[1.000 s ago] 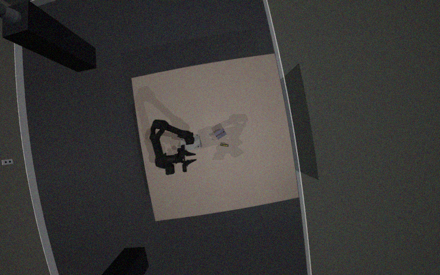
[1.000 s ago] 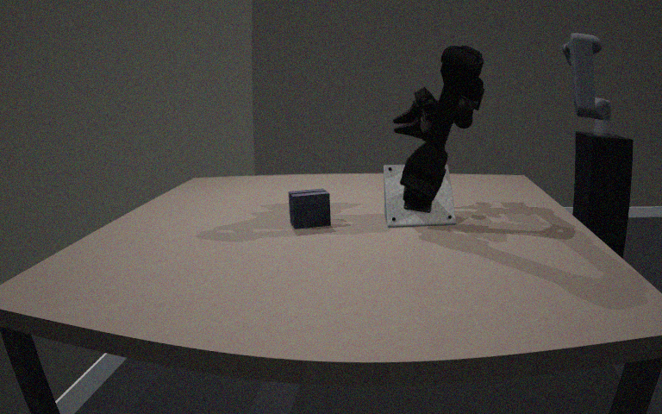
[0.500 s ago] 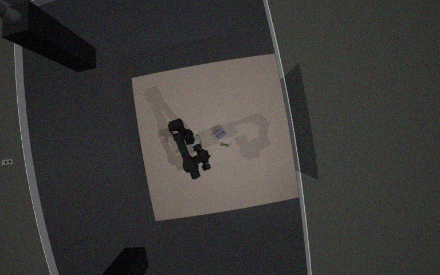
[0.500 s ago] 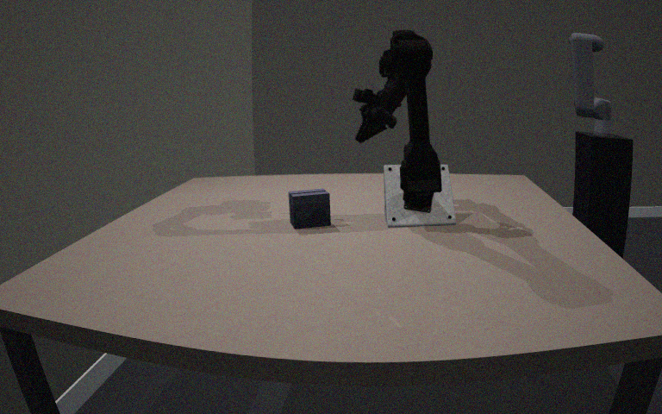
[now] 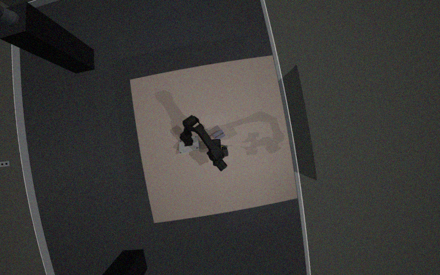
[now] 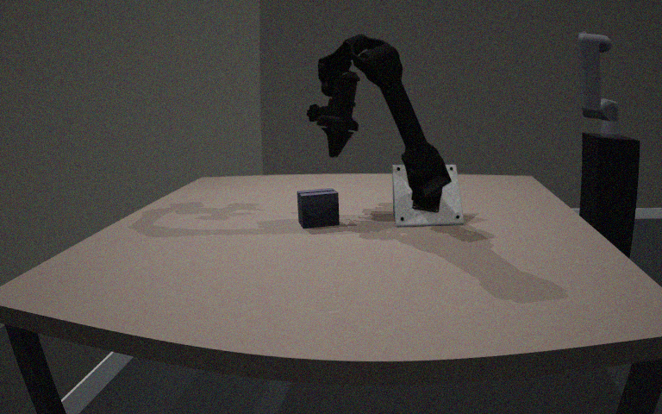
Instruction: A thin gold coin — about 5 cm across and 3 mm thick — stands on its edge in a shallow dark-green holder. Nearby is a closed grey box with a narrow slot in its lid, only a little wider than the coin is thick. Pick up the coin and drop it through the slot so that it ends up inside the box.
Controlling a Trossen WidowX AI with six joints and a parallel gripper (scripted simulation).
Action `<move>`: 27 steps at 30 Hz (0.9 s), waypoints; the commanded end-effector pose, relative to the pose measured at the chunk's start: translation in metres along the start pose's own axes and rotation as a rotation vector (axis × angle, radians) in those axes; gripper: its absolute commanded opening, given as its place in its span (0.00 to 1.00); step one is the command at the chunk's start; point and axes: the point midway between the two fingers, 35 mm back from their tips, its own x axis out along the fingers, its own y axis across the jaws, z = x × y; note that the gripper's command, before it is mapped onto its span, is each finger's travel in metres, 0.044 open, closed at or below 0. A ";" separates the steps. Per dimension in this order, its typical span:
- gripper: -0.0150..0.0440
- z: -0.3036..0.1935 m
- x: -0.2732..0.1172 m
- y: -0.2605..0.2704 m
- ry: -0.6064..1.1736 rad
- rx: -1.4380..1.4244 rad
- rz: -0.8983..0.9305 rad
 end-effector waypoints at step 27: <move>0.53 0.032 0.086 0.016 0.158 0.189 -0.132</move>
